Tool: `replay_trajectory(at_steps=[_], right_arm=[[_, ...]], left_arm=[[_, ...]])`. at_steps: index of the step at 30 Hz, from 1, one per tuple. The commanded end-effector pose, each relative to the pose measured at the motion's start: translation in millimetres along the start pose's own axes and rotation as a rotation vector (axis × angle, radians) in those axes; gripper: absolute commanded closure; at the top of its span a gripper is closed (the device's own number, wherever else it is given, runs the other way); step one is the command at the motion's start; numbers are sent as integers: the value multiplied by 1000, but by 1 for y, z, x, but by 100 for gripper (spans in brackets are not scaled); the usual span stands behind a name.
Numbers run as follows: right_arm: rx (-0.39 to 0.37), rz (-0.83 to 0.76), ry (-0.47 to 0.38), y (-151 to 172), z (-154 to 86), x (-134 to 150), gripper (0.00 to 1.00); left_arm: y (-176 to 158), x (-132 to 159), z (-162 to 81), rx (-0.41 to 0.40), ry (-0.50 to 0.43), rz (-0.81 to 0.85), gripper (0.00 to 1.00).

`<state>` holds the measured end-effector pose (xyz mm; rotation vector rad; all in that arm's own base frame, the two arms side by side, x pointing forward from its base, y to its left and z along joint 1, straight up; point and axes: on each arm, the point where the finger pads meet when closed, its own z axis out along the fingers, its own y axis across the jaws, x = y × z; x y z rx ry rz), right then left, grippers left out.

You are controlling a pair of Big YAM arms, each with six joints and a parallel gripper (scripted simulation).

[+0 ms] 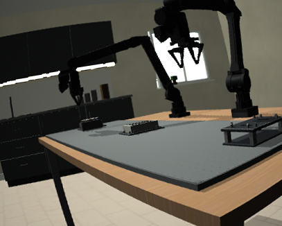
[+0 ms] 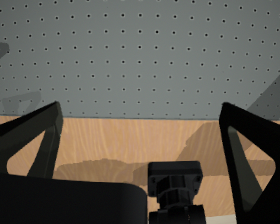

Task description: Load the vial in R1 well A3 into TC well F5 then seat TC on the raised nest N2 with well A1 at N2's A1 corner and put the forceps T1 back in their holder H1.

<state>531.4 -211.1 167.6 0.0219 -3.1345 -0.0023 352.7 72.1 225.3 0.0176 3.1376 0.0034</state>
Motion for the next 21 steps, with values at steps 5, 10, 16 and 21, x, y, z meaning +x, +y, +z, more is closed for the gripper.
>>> replay_trajectory(at_steps=[5,10,16,21], right_arm=[[28,-1,-77,1,-47,-16,93],[27,-1,-74,1,-48,-16,93],[26,-1,-72,1,-46,-16,93],[25,-1,-71,1,-45,-17,93]], left_arm=[[0,-8,-14,-6,-31,15,0],[0,-8,-14,-6,-31,15,0],[0,-8,-14,-6,-31,15,0],[0,-8,-14,-6,-31,15,0]])
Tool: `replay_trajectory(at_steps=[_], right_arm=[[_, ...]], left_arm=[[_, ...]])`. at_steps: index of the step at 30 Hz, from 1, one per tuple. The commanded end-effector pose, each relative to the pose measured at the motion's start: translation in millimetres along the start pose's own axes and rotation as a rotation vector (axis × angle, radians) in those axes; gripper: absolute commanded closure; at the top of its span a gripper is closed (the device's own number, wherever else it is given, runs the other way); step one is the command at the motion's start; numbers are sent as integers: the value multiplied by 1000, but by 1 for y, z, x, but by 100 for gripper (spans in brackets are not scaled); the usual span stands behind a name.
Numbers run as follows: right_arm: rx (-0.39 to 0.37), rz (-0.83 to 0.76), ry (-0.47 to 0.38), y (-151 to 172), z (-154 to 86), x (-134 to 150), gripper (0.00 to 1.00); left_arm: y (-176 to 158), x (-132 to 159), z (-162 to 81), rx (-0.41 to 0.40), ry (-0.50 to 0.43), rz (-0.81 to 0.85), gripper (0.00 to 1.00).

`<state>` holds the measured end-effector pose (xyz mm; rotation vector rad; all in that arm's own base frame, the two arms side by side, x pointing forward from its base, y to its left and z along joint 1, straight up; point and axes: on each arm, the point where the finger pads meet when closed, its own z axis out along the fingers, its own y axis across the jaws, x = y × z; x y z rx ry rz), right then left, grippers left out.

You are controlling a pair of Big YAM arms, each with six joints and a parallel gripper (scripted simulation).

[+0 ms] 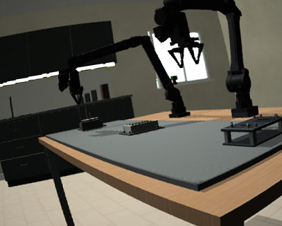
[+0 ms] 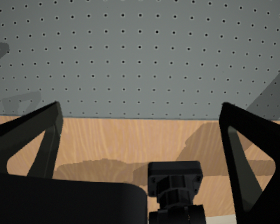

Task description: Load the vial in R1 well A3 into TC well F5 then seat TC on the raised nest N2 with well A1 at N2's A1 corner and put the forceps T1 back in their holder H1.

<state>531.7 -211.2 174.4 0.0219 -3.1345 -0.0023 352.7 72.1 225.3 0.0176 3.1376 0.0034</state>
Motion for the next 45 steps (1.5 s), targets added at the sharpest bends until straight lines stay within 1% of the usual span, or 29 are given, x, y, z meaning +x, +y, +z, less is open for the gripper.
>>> replay_trajectory(at_steps=[1,25,33,34,39,44,45], right_arm=[[25,-1,-70,1,-38,-16,93],[32,-1,-87,-1,-32,-23,93],[27,-1,-76,0,-26,-20,93],[29,-27,-68,-18,-29,-12,93],[20,-160,-24,-36,-17,-2,93],[21,-293,-14,-54,-19,8,93],[21,-293,-14,-54,-19,8,93]], left_arm=[[0,-8,-14,-6,-31,15,0],[0,-8,-14,-6,-31,15,0],[0,-8,-14,-6,-31,15,0],[0,-8,-14,-6,-31,15,0],[0,-8,-14,-6,-31,15,0],[0,-8,-14,-6,-31,15,0],[0,-8,-14,-6,-31,15,0]])
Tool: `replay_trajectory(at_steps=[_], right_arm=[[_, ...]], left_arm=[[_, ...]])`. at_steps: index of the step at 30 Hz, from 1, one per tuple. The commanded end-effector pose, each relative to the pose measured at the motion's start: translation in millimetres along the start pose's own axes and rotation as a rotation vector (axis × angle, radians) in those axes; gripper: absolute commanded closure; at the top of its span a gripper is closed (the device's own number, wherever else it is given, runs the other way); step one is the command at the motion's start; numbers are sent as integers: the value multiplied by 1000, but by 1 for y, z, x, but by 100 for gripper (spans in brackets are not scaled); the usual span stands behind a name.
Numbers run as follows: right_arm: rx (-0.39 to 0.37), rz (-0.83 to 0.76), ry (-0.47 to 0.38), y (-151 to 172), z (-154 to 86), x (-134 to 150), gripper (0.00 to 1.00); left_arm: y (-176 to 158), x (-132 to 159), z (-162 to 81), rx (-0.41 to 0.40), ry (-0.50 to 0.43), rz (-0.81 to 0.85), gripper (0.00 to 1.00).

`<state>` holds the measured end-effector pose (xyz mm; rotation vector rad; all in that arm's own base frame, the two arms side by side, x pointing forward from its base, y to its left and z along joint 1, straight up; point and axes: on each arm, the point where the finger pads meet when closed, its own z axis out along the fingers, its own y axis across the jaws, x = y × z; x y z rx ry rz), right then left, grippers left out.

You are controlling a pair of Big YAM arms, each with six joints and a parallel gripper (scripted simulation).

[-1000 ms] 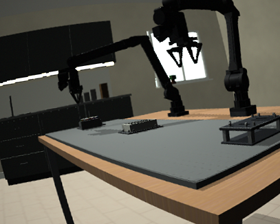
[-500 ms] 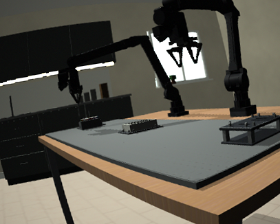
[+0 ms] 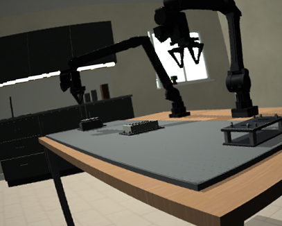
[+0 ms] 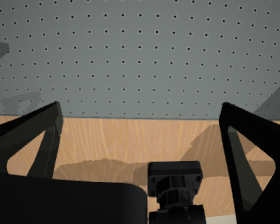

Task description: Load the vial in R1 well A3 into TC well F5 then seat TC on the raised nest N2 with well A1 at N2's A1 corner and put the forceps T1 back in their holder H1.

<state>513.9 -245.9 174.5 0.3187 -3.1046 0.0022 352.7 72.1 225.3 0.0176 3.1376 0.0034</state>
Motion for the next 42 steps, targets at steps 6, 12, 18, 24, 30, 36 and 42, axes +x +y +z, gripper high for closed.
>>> replay_trajectory(at_steps=[6,12,18,24,30,36,42], right_arm=[[23,-235,-18,-37,-21,6,93],[25,-395,-8,-56,-21,22,93],[26,-502,-1,-69,-22,32,93],[28,-594,7,-88,-21,47,93],[29,-594,12,-98,-22,55,93],[31,-616,13,-89,-22,44,93],[34,-608,15,-91,-22,45,93]], left_arm=[[0,-8,-14,-6,-31,15,0],[0,-8,-14,-6,-31,15,0],[0,-8,-14,-6,-31,15,0],[0,-8,-14,-6,-31,15,0],[0,-8,-14,-6,-31,15,0],[0,-8,-14,-6,-31,15,0],[0,-8,-14,-6,-31,15,0]])
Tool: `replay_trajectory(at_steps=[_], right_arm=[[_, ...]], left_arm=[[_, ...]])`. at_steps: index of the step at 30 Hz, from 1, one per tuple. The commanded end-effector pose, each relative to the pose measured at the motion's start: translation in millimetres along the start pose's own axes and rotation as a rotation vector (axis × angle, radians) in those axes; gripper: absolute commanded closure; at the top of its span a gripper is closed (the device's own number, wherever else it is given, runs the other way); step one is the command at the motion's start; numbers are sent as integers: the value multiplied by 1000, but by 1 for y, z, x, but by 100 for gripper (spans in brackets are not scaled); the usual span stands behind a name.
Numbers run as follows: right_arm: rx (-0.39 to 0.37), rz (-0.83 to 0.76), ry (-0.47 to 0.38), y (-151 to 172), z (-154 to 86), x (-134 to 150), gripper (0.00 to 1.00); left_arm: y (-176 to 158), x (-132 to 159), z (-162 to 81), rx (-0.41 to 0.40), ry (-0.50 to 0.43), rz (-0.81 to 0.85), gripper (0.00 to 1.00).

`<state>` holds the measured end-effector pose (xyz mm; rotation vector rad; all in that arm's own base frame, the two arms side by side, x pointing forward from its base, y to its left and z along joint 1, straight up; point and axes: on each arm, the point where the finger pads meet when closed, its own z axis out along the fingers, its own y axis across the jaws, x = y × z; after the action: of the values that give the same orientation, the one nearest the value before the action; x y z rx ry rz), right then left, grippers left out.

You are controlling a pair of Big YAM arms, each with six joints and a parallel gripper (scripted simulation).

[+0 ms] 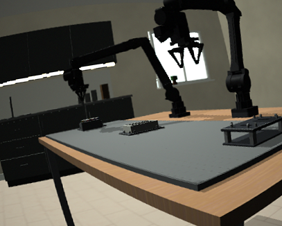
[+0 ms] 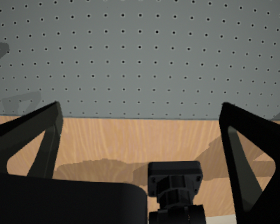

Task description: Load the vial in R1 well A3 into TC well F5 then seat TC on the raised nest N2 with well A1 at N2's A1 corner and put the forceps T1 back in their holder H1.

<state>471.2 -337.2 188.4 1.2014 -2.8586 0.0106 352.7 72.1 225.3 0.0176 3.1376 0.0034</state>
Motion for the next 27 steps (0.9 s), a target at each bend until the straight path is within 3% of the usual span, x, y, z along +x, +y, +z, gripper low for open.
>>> replay_trajectory(at_steps=[1,27], right_arm=[[26,-17,1,-17,-10,-7,93],[58,-4,0,-25,-10,-12,93]], left_arm=[[0,-8,-14,-6,-31,15,0],[0,-8,-14,-6,-31,15,0]])
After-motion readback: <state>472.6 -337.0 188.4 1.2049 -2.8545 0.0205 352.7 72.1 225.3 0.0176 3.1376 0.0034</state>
